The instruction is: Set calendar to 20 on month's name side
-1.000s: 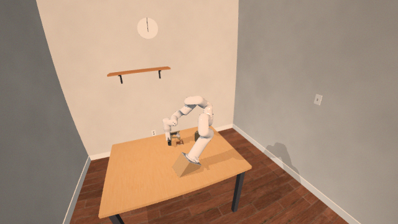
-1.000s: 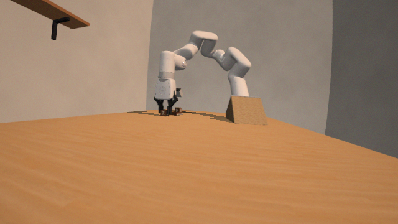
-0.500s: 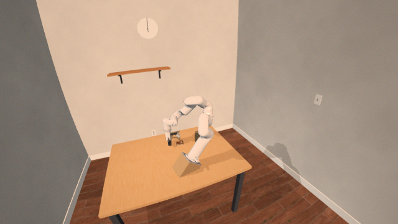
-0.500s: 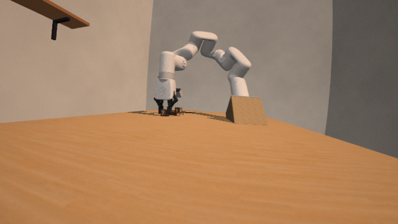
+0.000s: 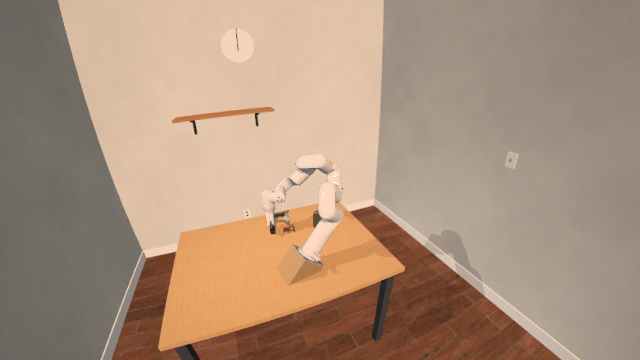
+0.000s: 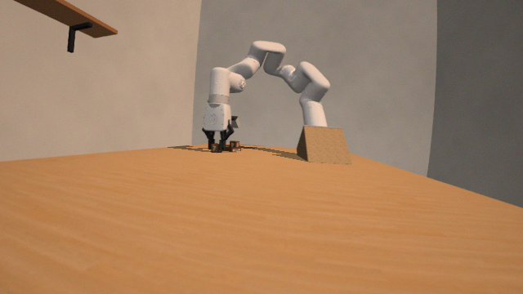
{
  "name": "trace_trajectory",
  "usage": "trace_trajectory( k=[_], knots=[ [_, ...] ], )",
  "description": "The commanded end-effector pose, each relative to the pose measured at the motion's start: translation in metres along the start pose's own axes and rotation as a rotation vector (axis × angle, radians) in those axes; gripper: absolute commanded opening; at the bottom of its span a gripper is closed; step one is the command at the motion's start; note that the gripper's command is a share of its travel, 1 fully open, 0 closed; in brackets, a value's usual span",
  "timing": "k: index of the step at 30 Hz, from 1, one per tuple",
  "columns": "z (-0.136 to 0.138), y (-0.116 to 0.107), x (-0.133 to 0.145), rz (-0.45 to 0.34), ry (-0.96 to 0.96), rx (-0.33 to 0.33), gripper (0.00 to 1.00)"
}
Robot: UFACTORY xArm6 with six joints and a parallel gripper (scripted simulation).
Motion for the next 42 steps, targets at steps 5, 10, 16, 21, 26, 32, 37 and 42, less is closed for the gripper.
trace_trajectory(
  k=[5, 10, 16, 21, 26, 32, 37, 42],
  knots=[
    [-0.0010, -0.0013, 0.0005, -0.002, 0.001, -0.003, 0.49],
    [-0.0010, -0.0013, 0.0005, -0.002, 0.001, -0.003, 0.29],
    [-0.0010, -0.0013, 0.0005, -0.002, 0.001, -0.003, 0.29],
    [-0.0010, -0.0013, 0.0005, -0.002, 0.001, -0.003, 0.29],
    [-0.0010, -0.0013, 0.0005, -0.002, 0.001, -0.003, 0.29],
    [-0.0010, -0.0013, 0.0005, -0.002, 0.001, -0.003, 0.29],
    [-0.0010, -0.0013, 0.0005, -0.002, 0.001, -0.003, 0.29],
    [-0.0010, -0.0013, 0.0005, -0.002, 0.001, -0.003, 0.29]
  ],
)
Point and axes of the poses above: the point where the finger pads meet when closed, its own y axis out along the fingers, its own z axis across the jaws, x = y × z, the point moved 6 cm from there along -y, back along the fingers, and after that the axes turned 7 degrees about -y, right-handed, at the moved point
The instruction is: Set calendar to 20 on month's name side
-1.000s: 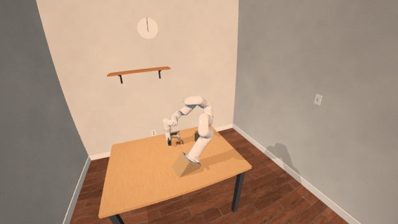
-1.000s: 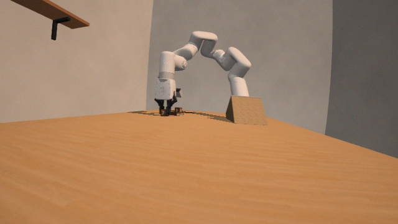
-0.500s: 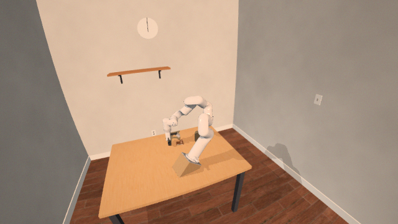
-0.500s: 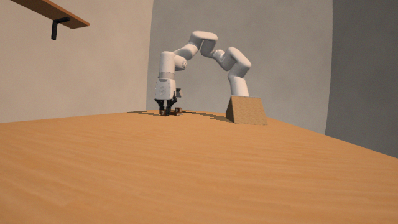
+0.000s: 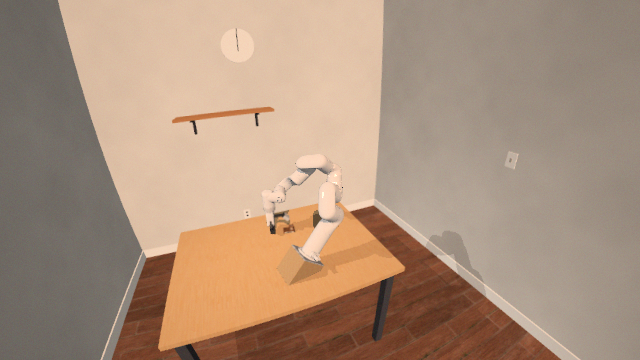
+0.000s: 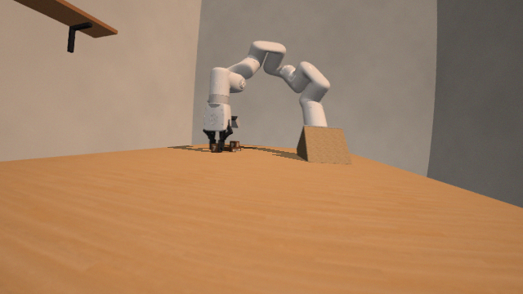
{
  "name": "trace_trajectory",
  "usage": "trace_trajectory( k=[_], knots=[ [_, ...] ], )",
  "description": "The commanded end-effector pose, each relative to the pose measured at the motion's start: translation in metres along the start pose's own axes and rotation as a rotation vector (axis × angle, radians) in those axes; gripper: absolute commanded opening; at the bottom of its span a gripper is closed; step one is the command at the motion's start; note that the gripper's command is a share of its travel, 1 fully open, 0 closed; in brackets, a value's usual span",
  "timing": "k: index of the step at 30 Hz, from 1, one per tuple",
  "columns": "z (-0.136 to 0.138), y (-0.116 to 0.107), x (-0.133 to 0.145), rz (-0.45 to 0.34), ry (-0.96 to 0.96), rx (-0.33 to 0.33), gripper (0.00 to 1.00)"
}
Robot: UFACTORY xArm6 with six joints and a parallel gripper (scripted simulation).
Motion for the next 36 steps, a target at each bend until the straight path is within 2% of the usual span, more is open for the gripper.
trace_trajectory(
  k=[1, 5, 8, 18, 20, 25, 36],
  knots=[
    [-0.001, -0.002, 0.000, -0.002, 0.001, -0.003, 0.29],
    [-0.001, -0.004, 0.000, -0.002, 0.001, -0.003, 0.29],
    [-0.001, -0.015, 0.000, -0.002, 0.001, -0.003, 0.29],
    [-0.001, -0.084, 0.000, -0.002, 0.001, -0.003, 0.29],
    [-0.001, -0.084, 0.000, -0.002, 0.001, -0.003, 0.29],
    [-0.001, -0.101, 0.000, -0.002, 0.001, -0.003, 0.29],
    [-0.001, -0.103, -0.007, -0.002, 0.001, -0.003, 0.29]
  ],
)
Point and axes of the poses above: the point where the finger pads meet when closed, its own y axis out along the fingers, its own z axis across the jaws, x = y × z, the point moved 6 cm from there along -y, back along the fingers, and after that the axes turned 7 degrees about -y, right-handed, at the moved point
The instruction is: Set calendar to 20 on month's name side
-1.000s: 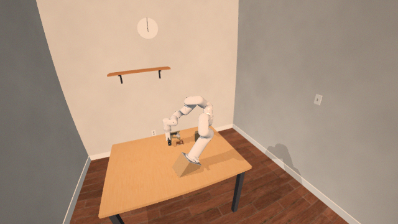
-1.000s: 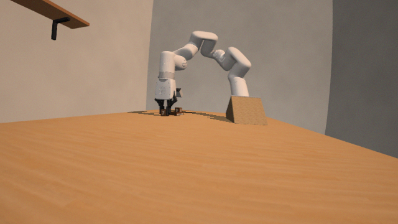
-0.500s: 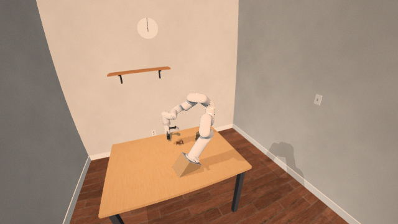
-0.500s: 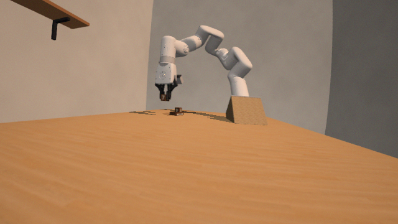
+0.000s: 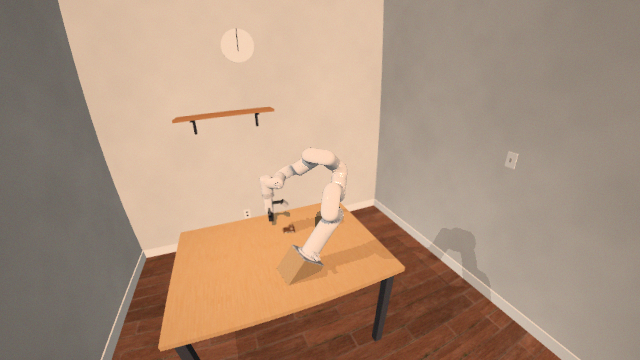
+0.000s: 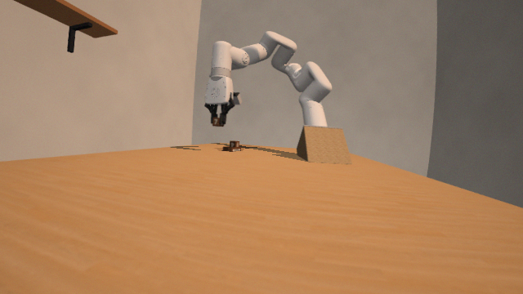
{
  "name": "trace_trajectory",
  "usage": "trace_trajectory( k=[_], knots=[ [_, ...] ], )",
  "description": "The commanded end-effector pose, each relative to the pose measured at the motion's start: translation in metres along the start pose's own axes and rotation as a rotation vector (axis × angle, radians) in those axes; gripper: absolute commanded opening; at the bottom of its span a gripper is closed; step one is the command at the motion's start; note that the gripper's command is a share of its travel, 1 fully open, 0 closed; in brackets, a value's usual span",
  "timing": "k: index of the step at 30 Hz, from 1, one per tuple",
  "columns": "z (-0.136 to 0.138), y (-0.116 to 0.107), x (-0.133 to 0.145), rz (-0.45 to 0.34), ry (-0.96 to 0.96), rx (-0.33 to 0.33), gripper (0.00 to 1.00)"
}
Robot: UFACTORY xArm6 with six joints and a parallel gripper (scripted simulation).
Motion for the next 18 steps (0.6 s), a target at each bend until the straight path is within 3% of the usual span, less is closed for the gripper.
trace_trajectory(
  k=[1, 4, 9, 18],
  knots=[
    [-0.001, -0.003, -0.005, -0.004, 0.002, -0.003, 0.29],
    [0.004, -0.009, -0.053, -0.004, 0.002, -0.003, 0.29],
    [0.011, -0.011, -0.087, -0.003, 0.003, -0.003, 0.29],
    [0.012, -0.011, -0.088, -0.003, 0.003, -0.003, 0.29]
  ],
)
Point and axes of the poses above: the point where the finger pads meet when closed, its own y axis out along the fingers, its own z axis across the jaws, x = y × z, the point moved 6 cm from there along -y, back along the fingers, and after that the axes turned 7 degrees about -y, right-handed, at the moved point
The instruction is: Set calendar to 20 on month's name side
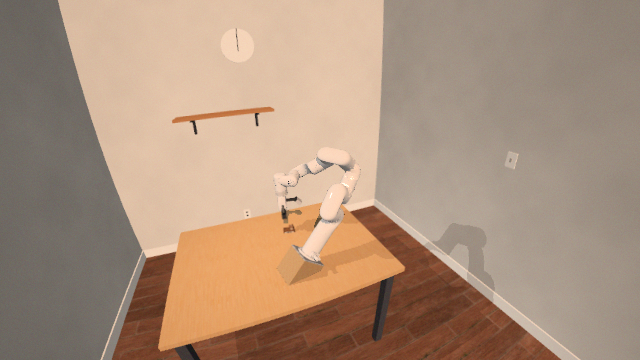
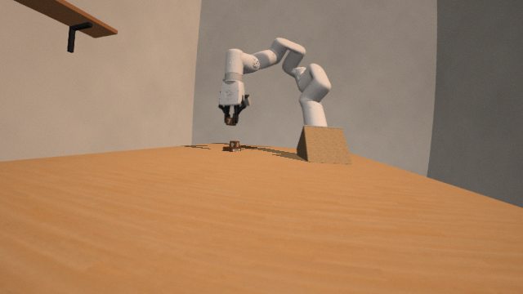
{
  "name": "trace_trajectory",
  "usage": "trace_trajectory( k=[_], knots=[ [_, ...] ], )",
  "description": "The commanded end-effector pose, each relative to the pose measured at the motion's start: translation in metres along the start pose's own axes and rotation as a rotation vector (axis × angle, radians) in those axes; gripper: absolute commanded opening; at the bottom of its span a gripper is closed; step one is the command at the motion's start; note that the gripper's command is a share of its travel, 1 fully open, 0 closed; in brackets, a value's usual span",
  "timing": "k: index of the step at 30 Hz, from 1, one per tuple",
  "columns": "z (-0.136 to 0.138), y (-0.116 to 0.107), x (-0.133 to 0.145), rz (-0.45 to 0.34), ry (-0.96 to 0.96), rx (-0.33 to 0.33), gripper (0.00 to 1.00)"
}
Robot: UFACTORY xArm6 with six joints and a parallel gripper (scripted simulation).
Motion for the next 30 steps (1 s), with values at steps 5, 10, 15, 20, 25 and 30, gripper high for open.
trace_trajectory(
  k=[5, 10, 15, 20, 25, 30],
  knots=[
    [0.000, -0.001, -0.001, -0.003, 0.001, -0.003, 0.29],
    [-0.001, 0.002, -0.002, -0.004, 0.001, -0.003, 0.29],
    [-0.001, 0.012, -0.002, -0.004, 0.001, -0.003, 0.29],
    [-0.001, 0.021, -0.002, -0.004, 0.001, -0.003, 0.29],
    [-0.001, 0.038, -0.003, -0.004, 0.001, -0.003, 0.29],
    [-0.001, 0.051, -0.003, -0.004, 0.001, -0.003, 0.29]
  ],
)
Point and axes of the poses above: the point where the finger pads meet when closed, its own y axis out along the fingers, its own z axis across the jaws, x = y × z, the point moved 6 cm from there along -y, back along the fingers, and after that the axes turned 7 degrees about -y, right-handed, at the moved point
